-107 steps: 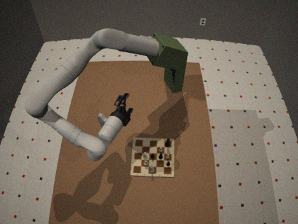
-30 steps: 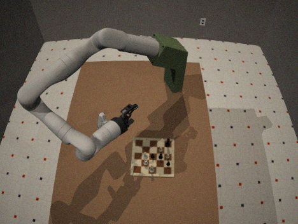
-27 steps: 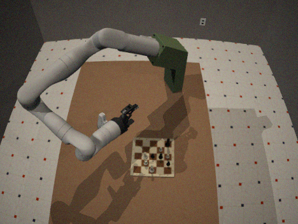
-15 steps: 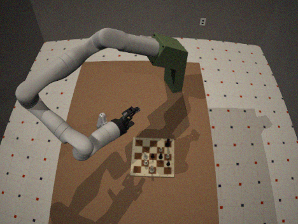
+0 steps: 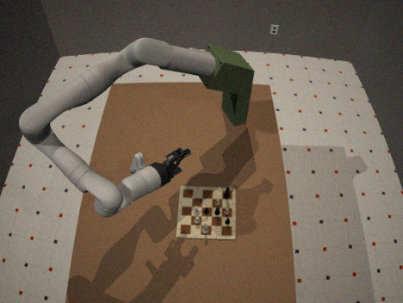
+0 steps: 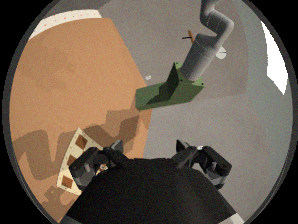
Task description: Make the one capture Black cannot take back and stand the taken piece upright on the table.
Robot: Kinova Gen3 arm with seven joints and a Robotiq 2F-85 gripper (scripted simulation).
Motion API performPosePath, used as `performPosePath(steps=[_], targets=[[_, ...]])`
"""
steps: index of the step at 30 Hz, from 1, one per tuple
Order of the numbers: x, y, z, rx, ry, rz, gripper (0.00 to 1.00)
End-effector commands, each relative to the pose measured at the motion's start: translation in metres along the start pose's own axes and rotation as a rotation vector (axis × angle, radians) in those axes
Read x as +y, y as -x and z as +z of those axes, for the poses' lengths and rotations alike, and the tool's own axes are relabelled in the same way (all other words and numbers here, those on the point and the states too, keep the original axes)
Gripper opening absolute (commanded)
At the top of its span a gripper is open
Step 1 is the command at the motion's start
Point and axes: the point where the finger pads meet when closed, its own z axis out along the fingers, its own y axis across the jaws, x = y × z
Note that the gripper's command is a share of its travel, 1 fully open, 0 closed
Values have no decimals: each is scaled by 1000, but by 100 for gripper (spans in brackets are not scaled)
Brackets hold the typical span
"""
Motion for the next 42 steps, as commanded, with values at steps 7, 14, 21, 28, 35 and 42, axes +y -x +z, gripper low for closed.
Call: performPosePath(steps=[7, 14, 21, 28, 35, 42], targets=[[4, 15, -15, -62, -20, 57, 100], [5, 15, -14, -60, -19, 57, 100], [7, 23, -22, -96, -27, 96, 100], [10, 31, -30, -133, -33, 134, 100], [12, 39, -39, -169, -37, 172, 100], [15, 46, -48, -207, -40, 210, 100]])
